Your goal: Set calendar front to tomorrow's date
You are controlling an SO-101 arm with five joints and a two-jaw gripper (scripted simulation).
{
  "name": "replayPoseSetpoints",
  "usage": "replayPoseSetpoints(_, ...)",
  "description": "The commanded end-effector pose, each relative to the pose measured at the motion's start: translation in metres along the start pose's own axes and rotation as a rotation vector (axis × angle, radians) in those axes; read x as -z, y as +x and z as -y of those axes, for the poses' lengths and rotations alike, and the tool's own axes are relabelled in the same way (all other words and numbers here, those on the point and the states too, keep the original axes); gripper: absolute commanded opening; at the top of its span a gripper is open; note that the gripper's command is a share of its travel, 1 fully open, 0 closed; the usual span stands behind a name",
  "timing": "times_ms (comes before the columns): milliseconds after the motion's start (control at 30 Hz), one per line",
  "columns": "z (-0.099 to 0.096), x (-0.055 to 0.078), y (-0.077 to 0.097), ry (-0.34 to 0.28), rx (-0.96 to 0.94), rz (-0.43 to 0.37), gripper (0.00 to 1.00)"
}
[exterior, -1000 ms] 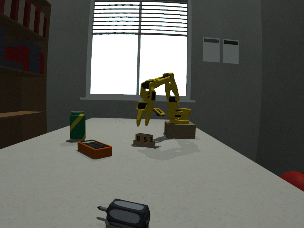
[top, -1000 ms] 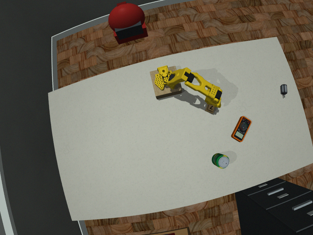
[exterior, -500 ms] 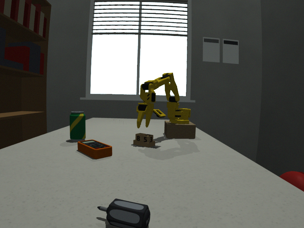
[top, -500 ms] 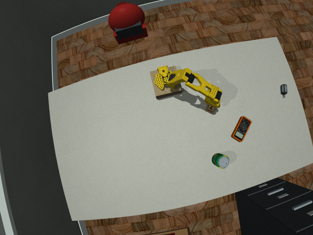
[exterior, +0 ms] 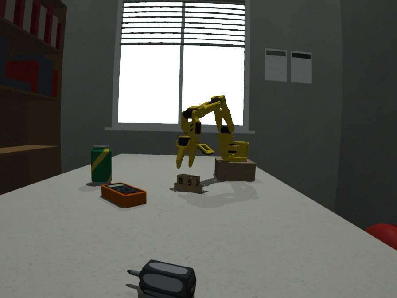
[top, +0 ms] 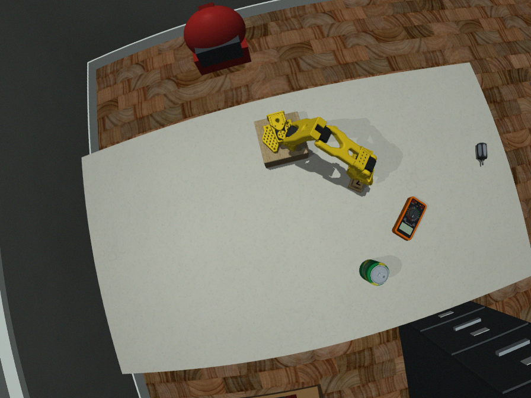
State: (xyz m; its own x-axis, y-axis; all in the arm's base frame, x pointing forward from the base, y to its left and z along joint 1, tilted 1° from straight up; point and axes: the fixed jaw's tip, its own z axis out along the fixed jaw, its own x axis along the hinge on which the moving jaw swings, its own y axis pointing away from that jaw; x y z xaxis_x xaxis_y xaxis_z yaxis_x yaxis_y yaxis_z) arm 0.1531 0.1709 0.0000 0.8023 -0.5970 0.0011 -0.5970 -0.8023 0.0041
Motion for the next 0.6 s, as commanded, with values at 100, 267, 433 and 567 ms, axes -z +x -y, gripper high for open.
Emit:
replayPoseSetpoints(100,-0.0007,-0.0013,0.0022,-0.010,-0.020,0.002,0.35)
replayPoseSetpoints(267,-0.0007,-0.0013,0.0022,-0.010,-0.020,0.002,0.35)
replayPoseSetpoints(433,-0.0007,-0.0018,0.0022,-0.010,-0.020,0.002,0.35)
replayPoseSetpoints(567,-0.0005,-0.0036,0.0022,-0.010,-0.020,0.002,0.35)
